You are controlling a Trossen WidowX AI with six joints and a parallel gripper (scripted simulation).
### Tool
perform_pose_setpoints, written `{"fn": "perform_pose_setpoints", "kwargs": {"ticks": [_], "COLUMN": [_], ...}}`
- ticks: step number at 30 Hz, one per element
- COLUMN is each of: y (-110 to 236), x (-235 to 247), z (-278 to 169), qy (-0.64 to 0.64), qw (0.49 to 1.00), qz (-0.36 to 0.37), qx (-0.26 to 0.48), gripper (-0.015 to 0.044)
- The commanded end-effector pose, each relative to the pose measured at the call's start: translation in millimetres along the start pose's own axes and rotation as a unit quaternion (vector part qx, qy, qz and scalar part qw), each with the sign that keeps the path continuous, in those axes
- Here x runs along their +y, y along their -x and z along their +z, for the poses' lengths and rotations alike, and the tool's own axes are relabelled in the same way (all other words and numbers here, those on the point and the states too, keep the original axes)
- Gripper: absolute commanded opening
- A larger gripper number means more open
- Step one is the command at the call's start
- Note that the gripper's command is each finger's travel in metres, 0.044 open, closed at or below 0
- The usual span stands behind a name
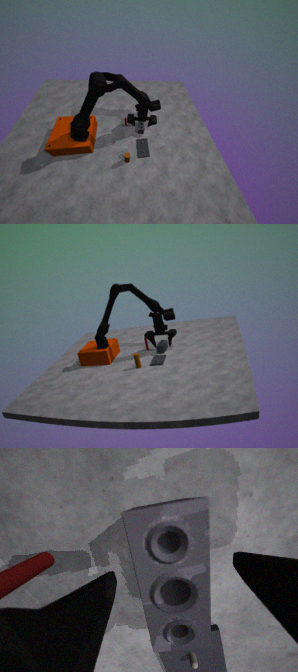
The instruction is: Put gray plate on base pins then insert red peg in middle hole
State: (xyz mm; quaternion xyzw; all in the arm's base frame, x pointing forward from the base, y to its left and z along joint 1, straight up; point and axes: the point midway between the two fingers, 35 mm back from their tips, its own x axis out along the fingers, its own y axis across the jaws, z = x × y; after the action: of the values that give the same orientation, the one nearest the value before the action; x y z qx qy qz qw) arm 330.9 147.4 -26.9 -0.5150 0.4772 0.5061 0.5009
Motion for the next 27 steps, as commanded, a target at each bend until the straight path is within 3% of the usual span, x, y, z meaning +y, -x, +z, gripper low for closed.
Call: {"fn": "perform_pose_setpoints", "kwargs": {"ticks": [1,7,19,27], "y": [-6.6,-13.6,-13.6,-13.6], "x": [1.8,2.5,2.5,2.5], "z": [-1.5,-1.7,-1.7,-1.7], "qy": [-0.002,-0.002,-0.002,-0.002], "qw": [1.0,1.0,1.0,1.0], "qz": [0.002,0.002,0.002,0.002], "qx": [0.003,0.003,0.003,0.003], "gripper": [0.044,0.044,0.0125,0.0072]}}
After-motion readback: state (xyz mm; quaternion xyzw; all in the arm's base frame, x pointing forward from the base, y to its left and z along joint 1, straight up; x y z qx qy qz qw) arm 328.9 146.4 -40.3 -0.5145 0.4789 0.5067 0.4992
